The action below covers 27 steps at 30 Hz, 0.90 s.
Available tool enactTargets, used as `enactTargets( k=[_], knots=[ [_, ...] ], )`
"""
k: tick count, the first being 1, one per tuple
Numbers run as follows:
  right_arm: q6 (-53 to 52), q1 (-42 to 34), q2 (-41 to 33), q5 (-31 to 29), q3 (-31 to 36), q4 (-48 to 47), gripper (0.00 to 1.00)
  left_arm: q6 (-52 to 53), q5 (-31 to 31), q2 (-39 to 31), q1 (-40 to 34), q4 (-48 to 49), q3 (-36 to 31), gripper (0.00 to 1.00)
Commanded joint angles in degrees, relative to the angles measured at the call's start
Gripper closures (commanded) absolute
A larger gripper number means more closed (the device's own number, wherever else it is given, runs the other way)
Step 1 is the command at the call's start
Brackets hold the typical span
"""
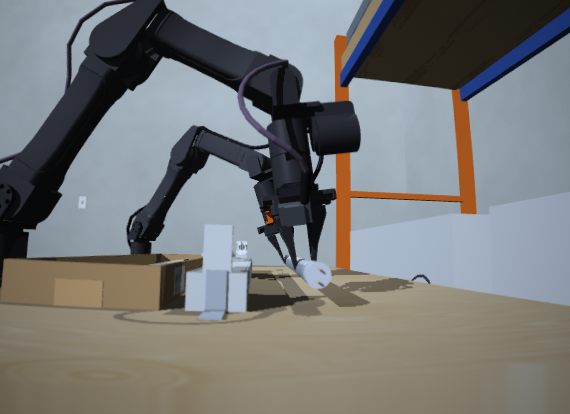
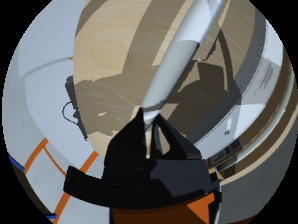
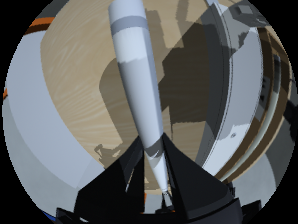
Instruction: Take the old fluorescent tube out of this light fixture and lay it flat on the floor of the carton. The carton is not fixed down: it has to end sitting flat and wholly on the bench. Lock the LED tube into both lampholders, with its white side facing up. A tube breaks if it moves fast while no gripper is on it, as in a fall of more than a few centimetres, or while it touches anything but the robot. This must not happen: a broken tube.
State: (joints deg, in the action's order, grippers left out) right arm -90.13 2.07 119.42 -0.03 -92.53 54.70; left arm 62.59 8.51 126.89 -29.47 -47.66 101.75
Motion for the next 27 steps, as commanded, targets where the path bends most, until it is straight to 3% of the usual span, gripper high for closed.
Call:
enactTargets(
  k=[1,8,11,16,17,21,27],
  knots=[
    [-0.5,-0.5,-2.3,-0.9,1.8,-2.7,0.89,-0.5,1.2,-2.9,-0.7,2.8,-1.1,0.89],
    [-0.5,-0.6,-2.6,-0.9,-1.5,-2.0,0.89,-0.1,1.0,-3.2,0.5,2.2,0.8,0.89],
    [-0.4,-0.7,-2.2,-0.9,2.8,-2.1,0.89,-0.5,1.1,-3.1,-0.4,2.9,-1.3,0.89],
    [-0.3,0.1,-1.6,-0.9,1.0,-1.1,0.89,-0.5,1.1,-3.7,-0.4,3.0,0.0,0.89],
    [-0.2,0.1,-1.4,-0.9,0.8,-0.8,0.89,-0.5,1.1,-3.5,-0.5,3.2,-2.4,0.89],
    [-0.2,0.2,-2.0,-0.9,3.3,-2.3,0.89,-0.5,1.2,-3.7,-0.5,3.3,-0.8,0.89],
    [-0.2,0.2,-1.1,-0.9,-0.8,-0.7,0.89,-0.5,1.1,-3.5,-0.4,3.5,-3.0,0.89]
  ],
)
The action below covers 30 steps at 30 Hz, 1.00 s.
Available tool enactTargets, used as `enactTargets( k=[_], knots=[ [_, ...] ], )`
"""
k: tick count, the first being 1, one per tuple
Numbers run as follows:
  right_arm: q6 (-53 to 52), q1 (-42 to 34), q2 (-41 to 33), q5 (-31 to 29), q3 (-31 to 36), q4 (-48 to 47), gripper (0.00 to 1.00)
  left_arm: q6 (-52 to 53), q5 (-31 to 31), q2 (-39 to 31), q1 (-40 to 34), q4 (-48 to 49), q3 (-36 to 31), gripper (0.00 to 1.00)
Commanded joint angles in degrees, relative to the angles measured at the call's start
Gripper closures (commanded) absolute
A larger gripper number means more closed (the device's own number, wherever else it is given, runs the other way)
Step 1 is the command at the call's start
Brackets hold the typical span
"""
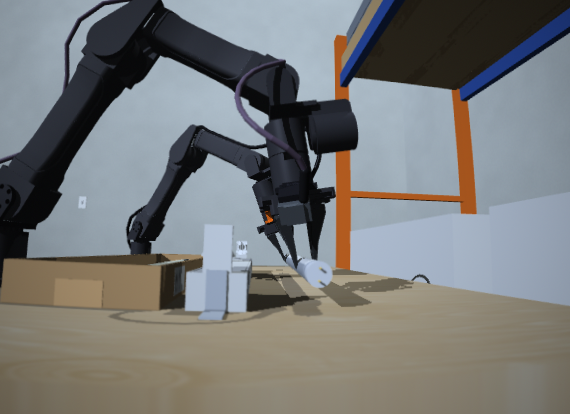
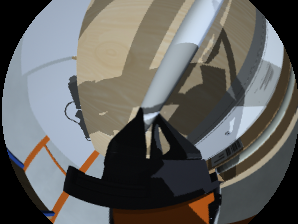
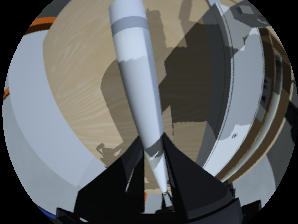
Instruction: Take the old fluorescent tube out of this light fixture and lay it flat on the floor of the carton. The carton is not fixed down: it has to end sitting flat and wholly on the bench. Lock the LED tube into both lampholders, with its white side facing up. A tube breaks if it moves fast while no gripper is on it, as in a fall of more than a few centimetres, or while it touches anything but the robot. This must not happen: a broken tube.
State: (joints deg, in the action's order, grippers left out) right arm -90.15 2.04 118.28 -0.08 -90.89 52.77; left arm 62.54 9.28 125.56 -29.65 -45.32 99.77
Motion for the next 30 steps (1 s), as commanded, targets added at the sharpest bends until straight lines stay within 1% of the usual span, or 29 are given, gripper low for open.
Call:
enactTargets(
  k=[1,2,4,6,15,16,17,19,20,21,22,23,29,30],
  knots=[
    [-0.2,0.3,0.3,-0.9,-2.5,1.2,0.89,-0.5,0.4,-2.1,-0.3,1.3,0.0,0.89],
    [-0.2,0.3,0.1,-0.9,-2.5,1.1,0.89,-0.5,0.3,-2.1,-0.2,0.5,1.2,0.89],
    [-0.2,0.3,-1.2,-0.9,-1.9,0.4,0.89,-0.5,0.4,-2.4,-0.3,1.1,1.5,0.89],
    [-0.2,0.4,-0.1,-0.9,-2.4,1.1,0.89,-0.5,0.4,-1.3,-0.2,1.3,1.5,0.89],
    [-0.2,0.5,0.4,-0.9,-2.5,1.1,0.89,-0.5,0.4,-0.6,-0.4,1.4,1.0,0.89],
    [-0.1,0.2,-0.1,-0.9,-1.8,1.2,0.89,-0.5,0.4,-0.5,-0.2,1.5,0.1,0.89],
    [-0.2,0.5,0.8,-0.9,-2.5,1.2,0.89,-0.5,0.4,-0.1,-0.4,1.5,-0.3,0.89],
    [-0.2,0.5,-0.9,-0.9,-1.8,1.2,0.89,-0.5,0.4,0.1,-0.5,1.6,-0.2,0.89],
    [-0.2,0.5,-1.5,-0.9,-1.6,1.1,0.89,-0.5,0.4,-0.4,-0.6,1.7,-0.7,0.89],
    [-0.2,0.5,-1.8,-0.9,-0.2,-0.3,0.89,-0.5,0.4,-0.6,-0.7,1.5,1.0,0.89],
    [-0.2,0.5,-1.6,-0.9,1.6,-1.1,0.89,-0.5,0.5,-1.5,-0.6,1.5,0.4,0.89],
    [-0.2,0.5,-1.7,-0.9,0.4,-1.0,0.89,-0.5,0.5,-2.1,-0.5,1.7,-0.8,0.89],
    [-0.2,0.5,-2.3,-0.9,2.3,-2.8,0.89,-0.5,1.0,-2.4,-0.4,3.0,-1.6,0.89],
    [-0.2,0.5,-2.2,-0.9,0.2,-1.0,0.89,-0.5,0.8,-2.6,0.1,2.4,0.0,0.89]
  ],
)
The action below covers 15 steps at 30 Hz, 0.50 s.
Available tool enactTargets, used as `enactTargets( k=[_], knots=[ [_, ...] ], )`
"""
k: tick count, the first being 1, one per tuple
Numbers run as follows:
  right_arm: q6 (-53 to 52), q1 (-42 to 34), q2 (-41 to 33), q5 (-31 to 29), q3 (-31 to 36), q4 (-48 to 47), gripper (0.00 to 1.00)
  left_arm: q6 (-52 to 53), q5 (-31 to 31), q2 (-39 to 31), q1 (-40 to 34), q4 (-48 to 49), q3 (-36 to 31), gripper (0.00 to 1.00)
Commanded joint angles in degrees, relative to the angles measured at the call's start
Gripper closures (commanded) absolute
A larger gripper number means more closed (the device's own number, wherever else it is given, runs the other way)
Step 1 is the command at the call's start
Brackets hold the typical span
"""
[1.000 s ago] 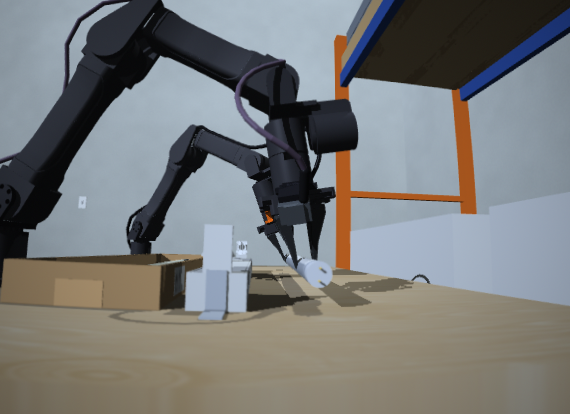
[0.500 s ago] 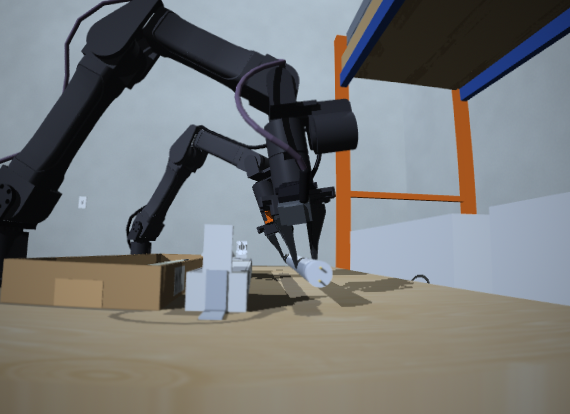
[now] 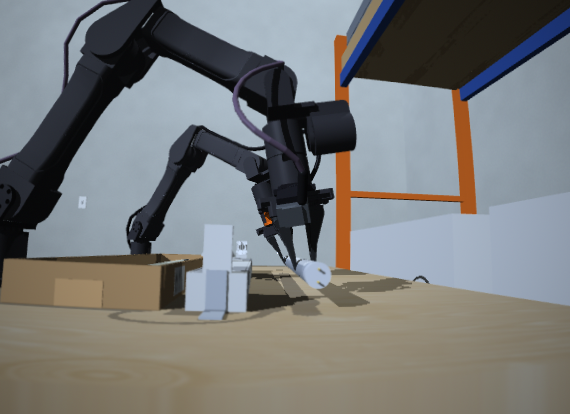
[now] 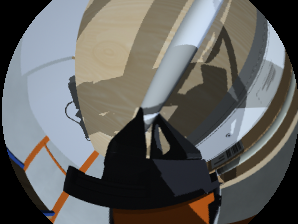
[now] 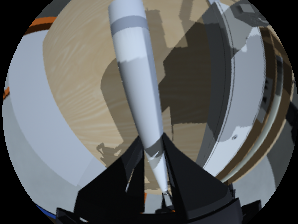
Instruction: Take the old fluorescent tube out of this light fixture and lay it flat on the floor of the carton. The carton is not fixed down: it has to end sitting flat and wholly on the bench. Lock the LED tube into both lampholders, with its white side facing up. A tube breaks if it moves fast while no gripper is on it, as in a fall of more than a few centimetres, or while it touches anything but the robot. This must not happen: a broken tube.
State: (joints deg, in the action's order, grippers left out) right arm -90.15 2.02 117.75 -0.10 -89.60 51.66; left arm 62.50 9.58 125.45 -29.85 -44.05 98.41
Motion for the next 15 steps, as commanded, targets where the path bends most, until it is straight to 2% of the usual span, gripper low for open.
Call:
enactTargets(
  k=[1,4,6,8,15],
  knots=[
    [-0.2,0.6,-1.7,-0.9,-1.1,0.1,0.89,-0.5,0.5,-2.5,0.3,1.2,1.3,0.89],
    [-0.2,0.5,-2.5,-0.9,-2.2,-1.3,0.89,-0.4,0.6,-2.7,0.2,1.3,1.7,0.89],
    [-0.2,0.5,-2.0,-0.9,1.5,-1.7,0.89,-0.4,0.8,-2.9,-0.2,1.7,1.5,0.89],
    [-0.2,0.5,-2.0,-0.9,0.9,-1.7,0.89,-0.3,0.8,-2.6,-0.7,1.8,-1.2,0.89],
    [-0.2,0.5,-2.4,-0.9,0.5,-1.6,0.89,-0.2,0.8,-2.9,0.1,1.9,1.1,0.89]
  ],
)
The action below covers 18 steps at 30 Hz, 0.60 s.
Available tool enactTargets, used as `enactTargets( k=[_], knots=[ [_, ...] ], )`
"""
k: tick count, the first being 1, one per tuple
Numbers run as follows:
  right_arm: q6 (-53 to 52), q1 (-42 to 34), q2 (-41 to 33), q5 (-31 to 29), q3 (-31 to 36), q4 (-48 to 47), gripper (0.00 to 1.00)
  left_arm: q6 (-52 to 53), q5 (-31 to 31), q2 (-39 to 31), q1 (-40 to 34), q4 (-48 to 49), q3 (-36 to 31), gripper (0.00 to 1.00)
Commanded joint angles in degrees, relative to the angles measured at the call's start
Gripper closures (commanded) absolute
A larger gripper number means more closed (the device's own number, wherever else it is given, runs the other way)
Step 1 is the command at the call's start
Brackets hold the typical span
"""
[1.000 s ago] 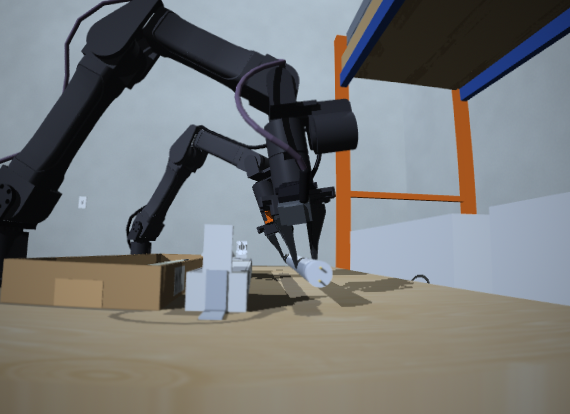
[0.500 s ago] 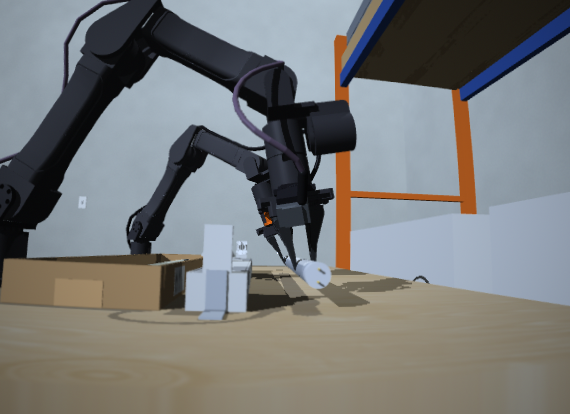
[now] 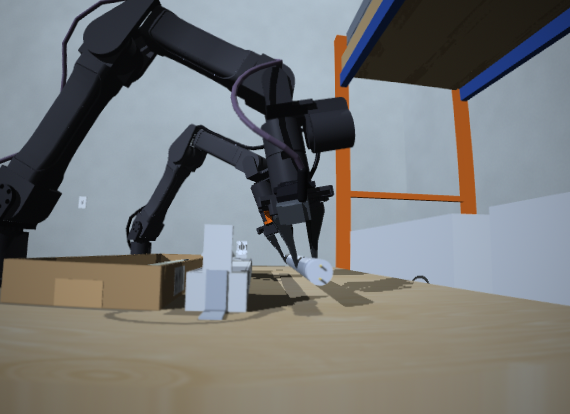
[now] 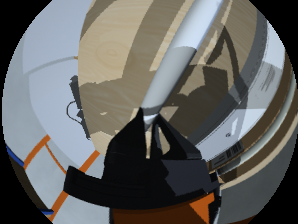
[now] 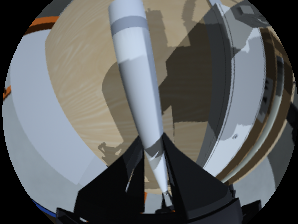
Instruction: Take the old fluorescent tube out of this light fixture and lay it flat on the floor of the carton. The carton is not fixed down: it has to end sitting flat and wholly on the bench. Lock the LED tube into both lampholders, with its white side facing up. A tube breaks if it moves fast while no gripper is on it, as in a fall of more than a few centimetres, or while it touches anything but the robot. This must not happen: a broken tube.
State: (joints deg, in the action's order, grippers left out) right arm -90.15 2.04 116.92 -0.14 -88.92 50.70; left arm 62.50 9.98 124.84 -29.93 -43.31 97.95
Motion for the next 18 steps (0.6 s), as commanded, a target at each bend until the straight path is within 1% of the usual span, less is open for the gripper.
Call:
enactTargets(
  k=[1,4,5,6,7,9,11,12,18],
  knots=[
    [-0.2,0.5,-1.5,-0.8,1.3,-1.2,0.89,-0.1,0.5,-2.2,0.1,1.2,0.5,0.89],
    [-0.2,0.5,-1.3,-0.8,1.6,-0.5,0.89,-0.2,0.4,-2.3,0.0,1.1,0.1,0.89],
    [-0.1,0.2,-0.7,-0.8,-1.2,0.7,0.89,-0.2,0.5,-2.0,0.0,1.2,-0.3,0.89],
    [-0.3,0.4,-0.3,-0.8,-1.9,0.9,0.89,-0.4,0.4,-2.4,-0.1,1.2,-1.2,0.89],
    [-0.2,0.4,0.0,-0.8,-2.3,0.9,0.89,-0.4,0.4,-2.4,-0.1,1.1,0.4,0.89],
    [-0.1,0.5,-1.1,-0.8,-0.9,-1.4,0.89,-0.4,0.5,-2.7,-0.3,1.4,1.1,0.89],
    [-0.1,0.4,-1.7,-0.8,2.1,-1.7,0.89,-0.4,0.6,-2.3,-0.7,1.7,-1.5,0.89],
    [-0.1,0.4,-1.8,-0.8,1.2,-1.4,0.89,-0.4,0.7,-2.4,-0.7,1.9,-1.0,0.89],
    [0.0,0.4,-2.5,-0.8,3.0,-3.7,0.89,-0.4,1.3,-3.0,-0.8,3.7,-2.5,0.89]
  ],
)
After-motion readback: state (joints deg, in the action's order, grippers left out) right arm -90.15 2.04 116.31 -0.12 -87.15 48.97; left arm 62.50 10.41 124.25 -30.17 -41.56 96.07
